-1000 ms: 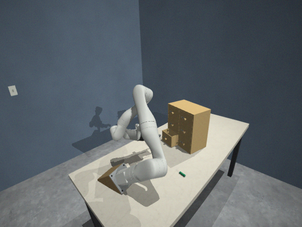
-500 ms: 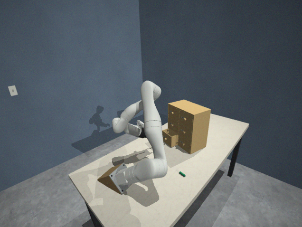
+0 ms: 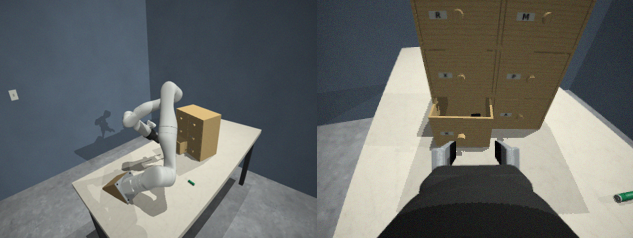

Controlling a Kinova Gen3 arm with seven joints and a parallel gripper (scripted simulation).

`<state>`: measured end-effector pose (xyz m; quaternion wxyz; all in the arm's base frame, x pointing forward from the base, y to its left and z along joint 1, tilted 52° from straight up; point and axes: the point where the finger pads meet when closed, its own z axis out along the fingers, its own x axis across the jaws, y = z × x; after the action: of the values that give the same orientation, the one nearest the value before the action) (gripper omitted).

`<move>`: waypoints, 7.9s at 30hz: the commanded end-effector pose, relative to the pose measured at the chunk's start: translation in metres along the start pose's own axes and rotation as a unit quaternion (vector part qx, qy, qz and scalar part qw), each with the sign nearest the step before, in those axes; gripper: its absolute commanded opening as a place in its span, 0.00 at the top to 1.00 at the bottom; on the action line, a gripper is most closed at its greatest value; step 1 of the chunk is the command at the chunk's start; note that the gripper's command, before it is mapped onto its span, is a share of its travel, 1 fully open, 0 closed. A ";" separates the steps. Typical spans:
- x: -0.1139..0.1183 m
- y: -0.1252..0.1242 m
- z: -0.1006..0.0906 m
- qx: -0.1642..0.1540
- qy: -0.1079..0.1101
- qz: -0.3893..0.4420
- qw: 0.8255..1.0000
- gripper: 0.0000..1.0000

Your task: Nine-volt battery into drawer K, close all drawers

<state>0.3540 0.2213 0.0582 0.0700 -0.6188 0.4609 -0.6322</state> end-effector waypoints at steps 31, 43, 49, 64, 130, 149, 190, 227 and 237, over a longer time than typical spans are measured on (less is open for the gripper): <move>0.002 -0.020 -0.012 -0.270 -0.005 0.014 0.963 0.00; 0.002 -0.024 -0.016 -0.344 -0.006 0.014 0.939 0.00; 0.002 -0.024 -0.016 -0.358 -0.006 0.014 0.933 0.00; 0.002 -0.025 -0.017 -0.375 -0.006 0.014 0.927 0.00; -0.032 0.018 -0.105 -0.367 -0.006 0.014 0.930 0.00; -0.032 0.023 -0.078 -0.235 -0.004 0.014 0.972 0.00; -0.032 0.036 0.008 0.198 0.002 0.015 0.980 0.00; -0.032 0.037 0.014 0.225 0.003 0.015 0.974 1.00; -0.032 0.037 0.024 0.225 0.003 0.015 0.974 1.00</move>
<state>0.3605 0.2123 0.0058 0.2167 -0.5794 0.3161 -0.7193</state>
